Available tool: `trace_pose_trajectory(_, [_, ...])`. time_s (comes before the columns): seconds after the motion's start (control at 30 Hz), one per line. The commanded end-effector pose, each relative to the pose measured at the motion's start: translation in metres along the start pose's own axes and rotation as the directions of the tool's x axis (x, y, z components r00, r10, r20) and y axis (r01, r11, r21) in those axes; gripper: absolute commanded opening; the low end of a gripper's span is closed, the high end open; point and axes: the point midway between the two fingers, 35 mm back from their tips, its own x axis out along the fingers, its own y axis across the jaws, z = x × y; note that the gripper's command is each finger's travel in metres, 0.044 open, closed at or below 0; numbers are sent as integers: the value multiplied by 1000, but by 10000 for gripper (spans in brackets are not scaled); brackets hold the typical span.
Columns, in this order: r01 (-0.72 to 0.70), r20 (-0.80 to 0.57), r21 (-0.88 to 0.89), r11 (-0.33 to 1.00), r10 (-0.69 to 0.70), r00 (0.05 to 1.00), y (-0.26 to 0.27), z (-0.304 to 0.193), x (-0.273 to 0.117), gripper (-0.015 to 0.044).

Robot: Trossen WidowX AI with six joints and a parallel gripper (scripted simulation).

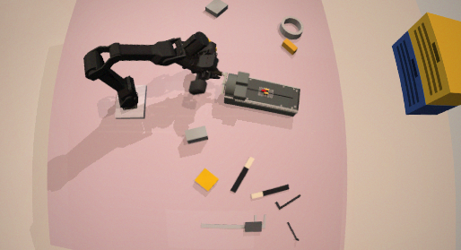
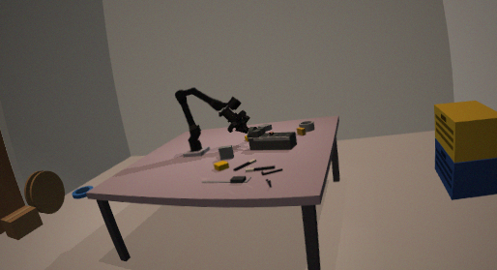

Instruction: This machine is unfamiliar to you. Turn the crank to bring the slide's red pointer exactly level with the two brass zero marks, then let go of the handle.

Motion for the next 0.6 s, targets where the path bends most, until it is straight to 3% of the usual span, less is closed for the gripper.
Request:
trace_pose_trajectory(0.0, [5,11,2,1000,-5,1000,-6,5,-6,0])
trace_pose_trajectory(0.57, [6,11,1,1000,-6,1000,-21,9,-10,0])
